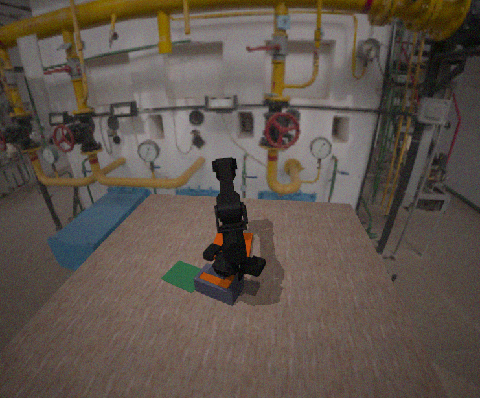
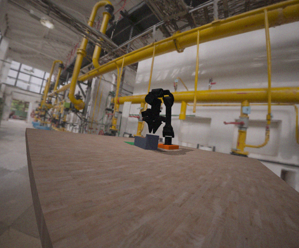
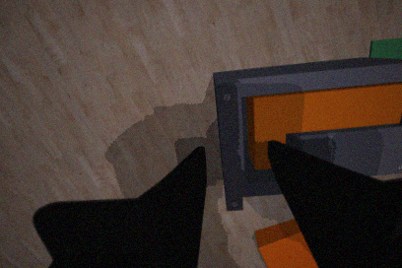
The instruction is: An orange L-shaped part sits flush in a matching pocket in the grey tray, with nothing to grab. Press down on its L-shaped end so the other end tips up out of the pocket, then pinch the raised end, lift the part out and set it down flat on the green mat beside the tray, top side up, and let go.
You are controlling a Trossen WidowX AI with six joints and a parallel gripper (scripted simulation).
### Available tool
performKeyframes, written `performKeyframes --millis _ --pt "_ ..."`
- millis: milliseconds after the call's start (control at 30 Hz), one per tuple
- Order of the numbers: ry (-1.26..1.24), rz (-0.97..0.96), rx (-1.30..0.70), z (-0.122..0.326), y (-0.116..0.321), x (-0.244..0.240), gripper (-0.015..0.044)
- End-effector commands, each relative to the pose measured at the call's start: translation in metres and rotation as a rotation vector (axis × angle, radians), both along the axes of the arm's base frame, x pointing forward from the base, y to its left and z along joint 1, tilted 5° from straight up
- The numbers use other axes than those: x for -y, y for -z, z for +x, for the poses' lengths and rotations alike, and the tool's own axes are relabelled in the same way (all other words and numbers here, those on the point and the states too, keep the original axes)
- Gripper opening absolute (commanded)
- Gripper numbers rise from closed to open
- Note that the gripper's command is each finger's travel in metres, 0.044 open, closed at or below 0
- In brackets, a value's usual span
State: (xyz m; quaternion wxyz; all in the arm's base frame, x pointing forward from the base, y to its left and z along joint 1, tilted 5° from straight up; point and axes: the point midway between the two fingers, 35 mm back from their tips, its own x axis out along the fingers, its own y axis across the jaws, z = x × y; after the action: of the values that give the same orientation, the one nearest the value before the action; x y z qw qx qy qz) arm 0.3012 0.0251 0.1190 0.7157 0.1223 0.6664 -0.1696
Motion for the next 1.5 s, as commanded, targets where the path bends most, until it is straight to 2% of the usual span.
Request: performKeyframes --millis 0,933,1467 --pt "-0.003 0.003 -0.019 -0.004 0.027 0.002 0.018" --pt "-0.003 0.003 -0.019 -0.002 0.062 0.004 0.018" --pt "-0.003 0.003 -0.019 -0.002 0.063 0.004 0.018"
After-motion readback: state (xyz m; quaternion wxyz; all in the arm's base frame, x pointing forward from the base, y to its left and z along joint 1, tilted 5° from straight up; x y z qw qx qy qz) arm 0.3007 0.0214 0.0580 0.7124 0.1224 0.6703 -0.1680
